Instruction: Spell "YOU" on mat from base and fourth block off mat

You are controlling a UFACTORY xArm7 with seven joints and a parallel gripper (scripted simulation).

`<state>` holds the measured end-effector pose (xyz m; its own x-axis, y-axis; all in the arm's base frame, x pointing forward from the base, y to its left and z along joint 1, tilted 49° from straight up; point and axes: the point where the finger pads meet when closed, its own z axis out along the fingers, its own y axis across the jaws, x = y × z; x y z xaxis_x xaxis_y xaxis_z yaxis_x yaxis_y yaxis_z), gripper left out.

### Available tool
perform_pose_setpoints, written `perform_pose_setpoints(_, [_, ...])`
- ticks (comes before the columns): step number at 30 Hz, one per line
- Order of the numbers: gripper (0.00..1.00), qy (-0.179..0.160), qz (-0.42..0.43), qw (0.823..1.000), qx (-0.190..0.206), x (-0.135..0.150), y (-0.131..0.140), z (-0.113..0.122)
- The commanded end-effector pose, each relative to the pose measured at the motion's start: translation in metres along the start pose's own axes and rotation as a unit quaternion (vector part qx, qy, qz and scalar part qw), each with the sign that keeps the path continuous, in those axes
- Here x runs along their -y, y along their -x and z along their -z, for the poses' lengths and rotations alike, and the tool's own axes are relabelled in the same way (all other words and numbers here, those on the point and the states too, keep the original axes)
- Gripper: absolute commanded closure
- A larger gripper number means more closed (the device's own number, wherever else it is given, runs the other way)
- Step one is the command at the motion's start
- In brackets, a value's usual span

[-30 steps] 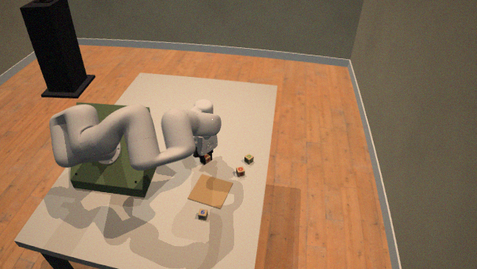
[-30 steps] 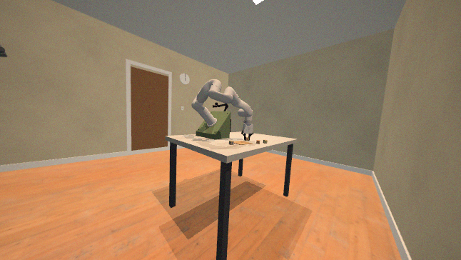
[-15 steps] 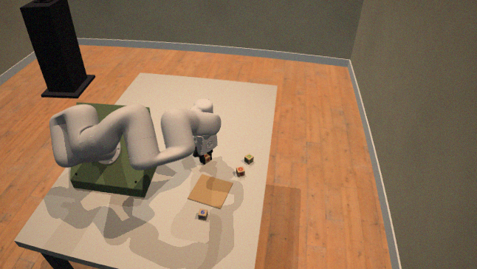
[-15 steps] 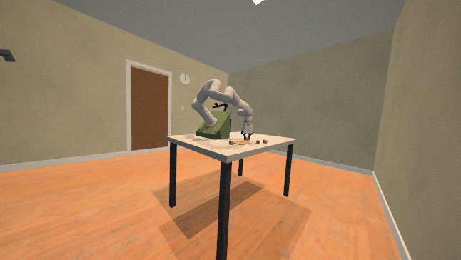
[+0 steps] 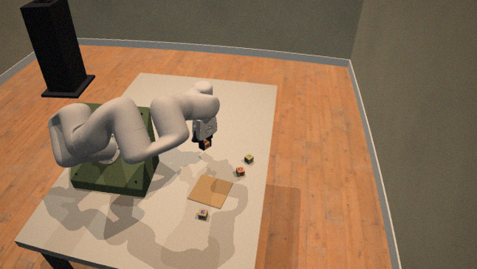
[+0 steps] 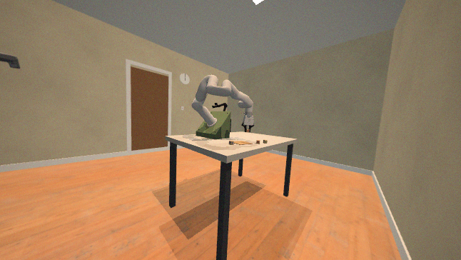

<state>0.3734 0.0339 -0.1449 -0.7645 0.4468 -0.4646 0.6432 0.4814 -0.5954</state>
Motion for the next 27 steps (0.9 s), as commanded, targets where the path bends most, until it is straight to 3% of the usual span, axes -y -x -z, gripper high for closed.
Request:
perform_pose_setpoints(1, [0.73,0.003,0.0,1.0,0.0,-0.001,0.0,0.018])
perform_pose_setpoints(17, [0.73,0.003,0.008,1.0,0.0,-0.001,0.001,0.019])
perform_pose_setpoints(27, [0.73,0.004,0.132,0.991,-0.002,0.004,0.013,0.021])
